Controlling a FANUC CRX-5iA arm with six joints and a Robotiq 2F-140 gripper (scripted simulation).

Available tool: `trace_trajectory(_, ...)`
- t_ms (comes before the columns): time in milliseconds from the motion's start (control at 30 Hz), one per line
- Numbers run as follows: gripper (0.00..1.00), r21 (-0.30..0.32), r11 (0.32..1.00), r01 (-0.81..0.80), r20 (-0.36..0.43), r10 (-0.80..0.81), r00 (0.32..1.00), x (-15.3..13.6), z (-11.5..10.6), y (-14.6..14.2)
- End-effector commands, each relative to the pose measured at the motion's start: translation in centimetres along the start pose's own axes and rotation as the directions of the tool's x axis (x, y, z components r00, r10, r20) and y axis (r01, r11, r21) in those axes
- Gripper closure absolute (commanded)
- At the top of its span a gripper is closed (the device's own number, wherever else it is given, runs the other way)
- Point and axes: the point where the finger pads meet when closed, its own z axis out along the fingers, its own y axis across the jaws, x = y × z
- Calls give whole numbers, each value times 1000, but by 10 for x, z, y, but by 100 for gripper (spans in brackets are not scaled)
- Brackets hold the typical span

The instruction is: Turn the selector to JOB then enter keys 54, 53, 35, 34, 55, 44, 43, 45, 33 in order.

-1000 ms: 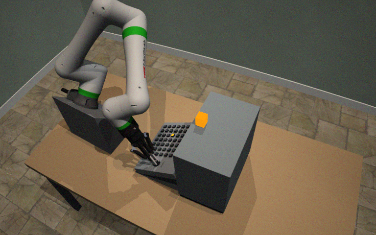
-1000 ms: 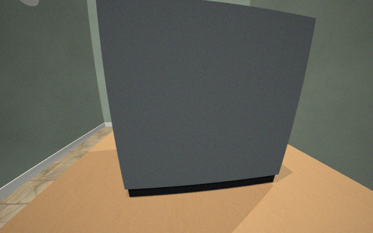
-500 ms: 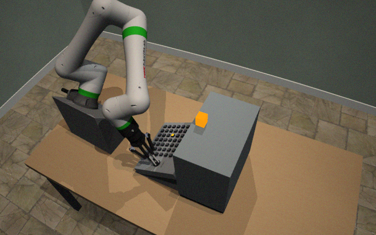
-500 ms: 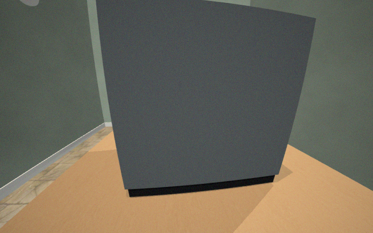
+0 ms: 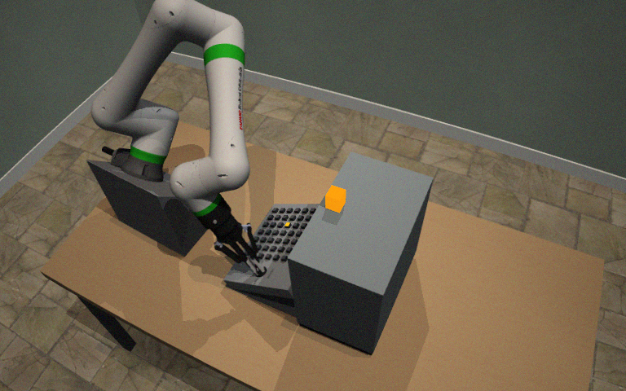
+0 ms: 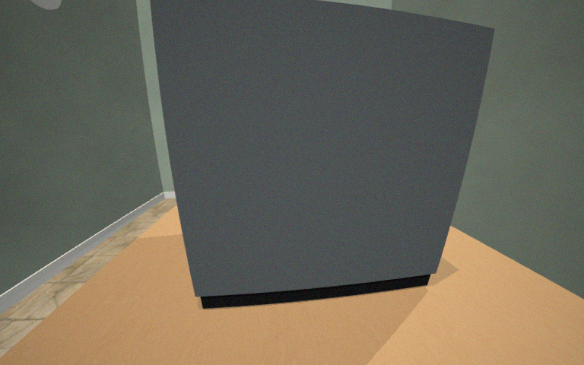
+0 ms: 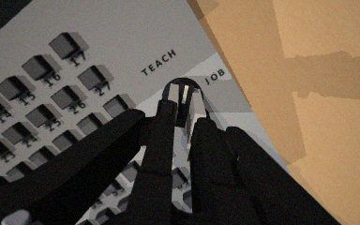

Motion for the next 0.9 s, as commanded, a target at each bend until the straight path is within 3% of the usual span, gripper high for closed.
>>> trace_trajectory(0,100,0,996,-93,0,93,996,0,0,0)
trace_trajectory(467,100,0,866,-501,0,501,866,0,0,0)
trace_trajectory(867,100,0,744,-668,0,668,744,0,0,0)
